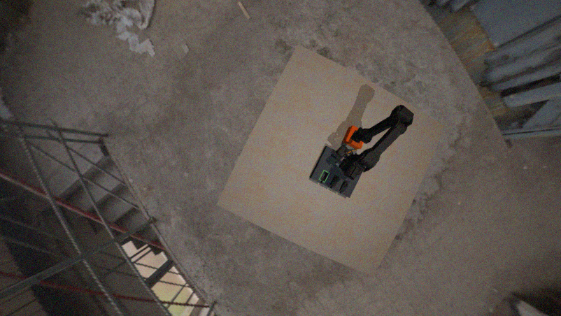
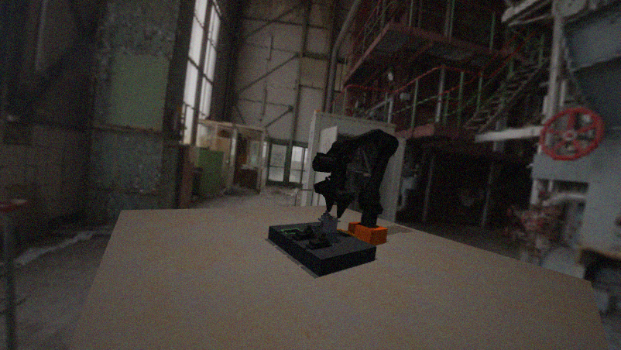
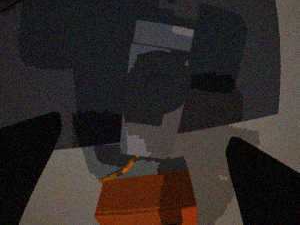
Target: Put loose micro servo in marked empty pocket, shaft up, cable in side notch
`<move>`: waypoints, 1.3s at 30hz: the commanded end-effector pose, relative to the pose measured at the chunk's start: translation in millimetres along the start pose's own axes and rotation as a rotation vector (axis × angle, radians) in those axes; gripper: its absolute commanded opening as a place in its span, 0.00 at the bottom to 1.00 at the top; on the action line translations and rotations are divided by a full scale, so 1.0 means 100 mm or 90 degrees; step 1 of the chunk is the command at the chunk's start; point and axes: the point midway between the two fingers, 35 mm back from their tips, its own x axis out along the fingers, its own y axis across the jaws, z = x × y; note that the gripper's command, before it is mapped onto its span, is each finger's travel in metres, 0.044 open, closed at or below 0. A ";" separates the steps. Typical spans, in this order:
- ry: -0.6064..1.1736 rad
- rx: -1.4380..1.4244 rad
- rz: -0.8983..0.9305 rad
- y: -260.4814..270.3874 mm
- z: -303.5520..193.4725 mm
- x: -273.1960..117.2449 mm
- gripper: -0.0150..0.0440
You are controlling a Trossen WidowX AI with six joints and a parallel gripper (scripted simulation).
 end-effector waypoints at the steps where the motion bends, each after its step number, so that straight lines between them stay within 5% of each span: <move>1: 0.004 -0.003 -0.005 -0.01 -0.02 0.08 1.00; 8: 0.004 -0.003 -0.005 -0.01 -0.02 0.17 1.00; 20: 0.004 -0.003 -0.005 -0.01 -0.02 0.17 0.47; 27: 0.004 -0.003 -0.005 -0.01 -0.02 0.17 0.39; 30: 0.004 -0.003 -0.005 -0.01 -0.02 0.13 0.25; 39: 0.004 -0.003 -0.005 -0.02 -0.14 -0.13 0.25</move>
